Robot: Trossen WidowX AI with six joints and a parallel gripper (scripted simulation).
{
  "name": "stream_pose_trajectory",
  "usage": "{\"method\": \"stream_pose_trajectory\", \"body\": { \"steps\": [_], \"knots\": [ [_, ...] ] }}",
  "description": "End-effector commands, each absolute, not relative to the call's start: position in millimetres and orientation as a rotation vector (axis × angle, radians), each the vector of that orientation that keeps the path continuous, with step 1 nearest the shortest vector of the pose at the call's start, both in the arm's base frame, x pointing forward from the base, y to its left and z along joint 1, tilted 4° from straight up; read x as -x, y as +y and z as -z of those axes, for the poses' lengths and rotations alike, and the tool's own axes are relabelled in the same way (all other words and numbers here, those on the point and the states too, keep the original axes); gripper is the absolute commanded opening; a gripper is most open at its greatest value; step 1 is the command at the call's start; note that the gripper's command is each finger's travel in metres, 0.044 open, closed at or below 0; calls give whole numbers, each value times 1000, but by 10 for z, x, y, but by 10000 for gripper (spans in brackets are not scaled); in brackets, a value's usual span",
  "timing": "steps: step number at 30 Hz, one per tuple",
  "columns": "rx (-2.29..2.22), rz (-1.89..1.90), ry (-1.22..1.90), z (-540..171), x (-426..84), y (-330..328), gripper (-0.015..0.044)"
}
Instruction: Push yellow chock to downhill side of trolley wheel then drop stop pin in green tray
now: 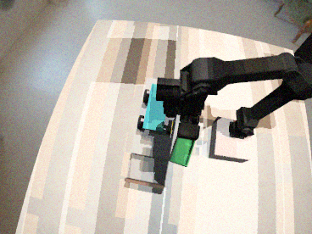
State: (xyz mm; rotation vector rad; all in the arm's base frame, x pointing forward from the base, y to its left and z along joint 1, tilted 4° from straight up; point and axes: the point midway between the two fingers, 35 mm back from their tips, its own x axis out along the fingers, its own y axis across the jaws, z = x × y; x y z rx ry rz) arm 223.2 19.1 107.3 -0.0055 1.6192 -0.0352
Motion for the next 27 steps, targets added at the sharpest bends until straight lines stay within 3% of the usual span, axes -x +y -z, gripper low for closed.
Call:
{"method": "stream_pose_trajectory", "body": {
  "steps": [1,27],
  "knots": [
    [0,32,1616,-1057,-2271,355,0],
    [-7,24,1615,-951,-2467,1296,0]
  ]
}}
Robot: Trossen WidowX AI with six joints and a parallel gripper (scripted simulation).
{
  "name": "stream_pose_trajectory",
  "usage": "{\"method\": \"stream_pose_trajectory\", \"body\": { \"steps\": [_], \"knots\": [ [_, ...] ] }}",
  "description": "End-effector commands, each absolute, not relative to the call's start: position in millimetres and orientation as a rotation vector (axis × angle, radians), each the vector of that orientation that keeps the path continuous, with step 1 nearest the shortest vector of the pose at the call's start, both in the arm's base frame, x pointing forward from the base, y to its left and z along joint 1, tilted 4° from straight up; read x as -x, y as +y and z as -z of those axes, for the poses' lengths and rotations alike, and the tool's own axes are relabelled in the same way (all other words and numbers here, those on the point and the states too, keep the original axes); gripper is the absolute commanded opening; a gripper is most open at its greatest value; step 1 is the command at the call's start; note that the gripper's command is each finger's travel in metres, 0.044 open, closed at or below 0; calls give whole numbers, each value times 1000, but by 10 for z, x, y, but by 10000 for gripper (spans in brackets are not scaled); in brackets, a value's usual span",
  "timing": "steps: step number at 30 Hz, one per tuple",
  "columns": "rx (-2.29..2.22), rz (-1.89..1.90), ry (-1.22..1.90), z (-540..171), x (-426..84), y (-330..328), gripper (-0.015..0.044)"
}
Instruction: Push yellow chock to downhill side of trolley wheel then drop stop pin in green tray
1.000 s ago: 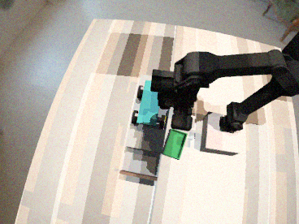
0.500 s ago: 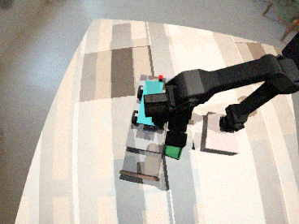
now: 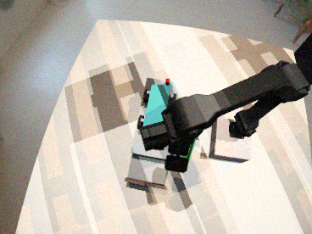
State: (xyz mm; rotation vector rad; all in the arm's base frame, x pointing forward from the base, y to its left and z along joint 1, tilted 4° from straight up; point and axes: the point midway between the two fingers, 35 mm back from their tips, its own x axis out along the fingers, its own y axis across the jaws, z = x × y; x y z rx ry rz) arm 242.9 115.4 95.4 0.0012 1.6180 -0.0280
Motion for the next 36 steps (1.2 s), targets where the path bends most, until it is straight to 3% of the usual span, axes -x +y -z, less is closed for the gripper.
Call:
{"method": "stream_pose_trajectory", "body": {
  "steps": [1,36],
  "knots": [
    [-8,24,1615,-949,-2475,1332,0],
    [84,112,1611,-756,-2780,1505,0]
  ]
}}
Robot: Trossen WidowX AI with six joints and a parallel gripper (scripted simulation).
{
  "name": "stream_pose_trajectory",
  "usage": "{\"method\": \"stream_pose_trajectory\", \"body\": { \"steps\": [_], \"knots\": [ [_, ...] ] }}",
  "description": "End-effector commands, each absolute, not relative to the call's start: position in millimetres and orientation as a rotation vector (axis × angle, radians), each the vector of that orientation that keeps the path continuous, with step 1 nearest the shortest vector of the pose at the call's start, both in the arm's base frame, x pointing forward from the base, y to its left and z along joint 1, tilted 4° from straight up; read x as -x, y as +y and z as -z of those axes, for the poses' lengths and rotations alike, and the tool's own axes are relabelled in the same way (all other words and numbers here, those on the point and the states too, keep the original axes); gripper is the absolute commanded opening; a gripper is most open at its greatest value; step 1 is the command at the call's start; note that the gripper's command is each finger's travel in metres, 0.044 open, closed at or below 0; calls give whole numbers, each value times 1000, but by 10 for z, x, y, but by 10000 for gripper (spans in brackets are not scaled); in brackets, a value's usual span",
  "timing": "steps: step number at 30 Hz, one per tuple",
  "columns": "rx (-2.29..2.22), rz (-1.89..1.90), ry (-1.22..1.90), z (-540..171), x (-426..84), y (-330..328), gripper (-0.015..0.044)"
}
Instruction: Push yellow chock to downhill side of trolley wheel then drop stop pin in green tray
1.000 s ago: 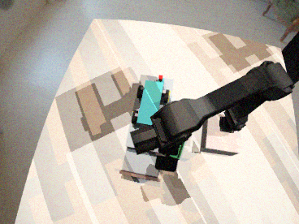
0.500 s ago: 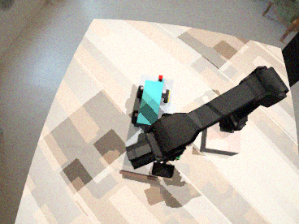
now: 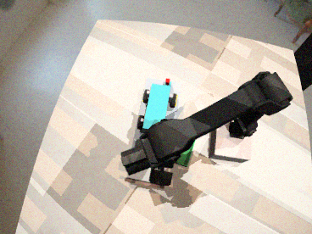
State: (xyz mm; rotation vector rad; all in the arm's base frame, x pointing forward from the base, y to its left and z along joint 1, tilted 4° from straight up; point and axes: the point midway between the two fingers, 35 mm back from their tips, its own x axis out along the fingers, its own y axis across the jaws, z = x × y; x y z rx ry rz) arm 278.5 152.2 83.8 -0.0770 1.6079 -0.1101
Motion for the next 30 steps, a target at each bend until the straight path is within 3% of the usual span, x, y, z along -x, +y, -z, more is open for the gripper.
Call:
{"method": "stream_pose_trajectory", "body": {
  "steps": [1,30],
  "knots": [
    [84,112,1611,-725,-2777,1502,0],
    [85,113,1611,-244,-2778,1414,0]
  ]
}}
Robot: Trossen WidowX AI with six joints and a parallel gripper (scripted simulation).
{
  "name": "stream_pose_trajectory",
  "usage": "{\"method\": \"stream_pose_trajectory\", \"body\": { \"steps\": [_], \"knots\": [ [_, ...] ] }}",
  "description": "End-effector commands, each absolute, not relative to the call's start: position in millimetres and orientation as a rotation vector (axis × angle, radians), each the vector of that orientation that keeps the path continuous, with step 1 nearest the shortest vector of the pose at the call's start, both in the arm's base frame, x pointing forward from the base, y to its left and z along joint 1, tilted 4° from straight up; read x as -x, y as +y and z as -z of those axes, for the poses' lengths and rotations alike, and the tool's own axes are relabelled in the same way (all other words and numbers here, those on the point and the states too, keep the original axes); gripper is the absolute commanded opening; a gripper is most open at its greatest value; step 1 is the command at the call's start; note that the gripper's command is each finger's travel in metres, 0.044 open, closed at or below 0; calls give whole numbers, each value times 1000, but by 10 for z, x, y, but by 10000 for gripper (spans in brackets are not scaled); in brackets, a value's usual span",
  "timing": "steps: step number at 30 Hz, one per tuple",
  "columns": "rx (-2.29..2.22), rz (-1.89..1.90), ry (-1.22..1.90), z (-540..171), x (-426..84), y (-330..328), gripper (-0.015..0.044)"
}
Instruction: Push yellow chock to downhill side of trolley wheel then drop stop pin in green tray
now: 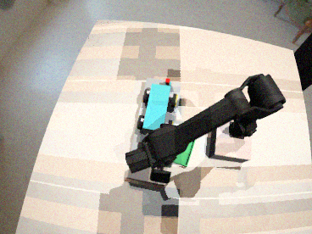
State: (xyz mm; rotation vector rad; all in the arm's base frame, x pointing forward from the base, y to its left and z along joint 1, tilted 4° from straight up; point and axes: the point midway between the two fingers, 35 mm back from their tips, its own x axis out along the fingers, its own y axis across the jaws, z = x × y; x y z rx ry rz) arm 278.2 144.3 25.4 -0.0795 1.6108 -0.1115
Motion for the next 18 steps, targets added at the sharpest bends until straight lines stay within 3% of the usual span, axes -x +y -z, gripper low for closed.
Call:
{"method": "stream_pose_trajectory", "body": {
  "steps": [1,18],
  "knots": [
    [85,113,1611,-249,-2779,1405,0],
    [86,114,1610,-289,-2793,1263,0]
  ]
}}
